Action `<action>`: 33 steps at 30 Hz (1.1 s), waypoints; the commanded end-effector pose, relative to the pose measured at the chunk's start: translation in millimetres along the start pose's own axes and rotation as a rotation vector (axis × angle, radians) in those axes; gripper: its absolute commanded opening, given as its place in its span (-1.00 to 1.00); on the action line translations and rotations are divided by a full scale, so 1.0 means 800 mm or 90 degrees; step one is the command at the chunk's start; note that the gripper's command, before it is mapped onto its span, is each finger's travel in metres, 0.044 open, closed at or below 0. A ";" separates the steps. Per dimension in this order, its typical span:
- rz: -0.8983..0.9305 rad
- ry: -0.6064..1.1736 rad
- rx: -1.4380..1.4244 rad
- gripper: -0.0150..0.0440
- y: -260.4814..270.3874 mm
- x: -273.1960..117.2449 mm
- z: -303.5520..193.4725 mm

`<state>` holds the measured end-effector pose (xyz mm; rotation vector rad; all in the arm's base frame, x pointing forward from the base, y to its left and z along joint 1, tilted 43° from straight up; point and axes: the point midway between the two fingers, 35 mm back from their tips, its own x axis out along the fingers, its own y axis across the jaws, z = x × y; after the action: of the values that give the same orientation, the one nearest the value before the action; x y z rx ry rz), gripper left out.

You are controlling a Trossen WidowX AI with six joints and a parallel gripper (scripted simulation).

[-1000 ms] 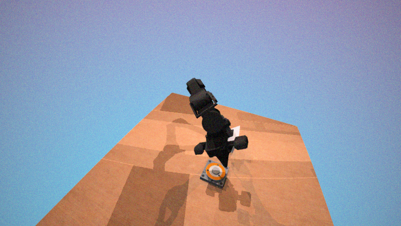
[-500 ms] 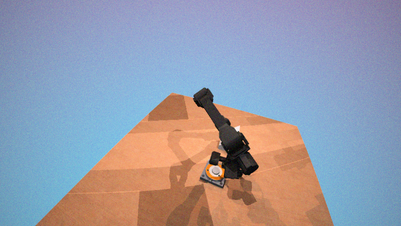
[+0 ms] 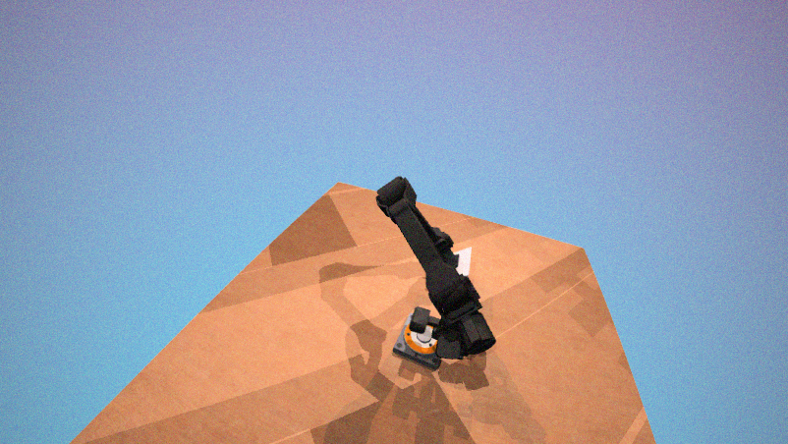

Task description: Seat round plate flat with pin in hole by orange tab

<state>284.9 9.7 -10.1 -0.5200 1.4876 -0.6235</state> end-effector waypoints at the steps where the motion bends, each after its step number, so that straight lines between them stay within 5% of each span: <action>1: -0.003 -0.001 -0.003 -0.49 -0.002 0.002 0.004; 33: -0.004 -0.002 -0.002 -0.49 -0.048 -0.001 0.042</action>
<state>315.2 -17.1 13.8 -0.5228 1.4860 -0.6232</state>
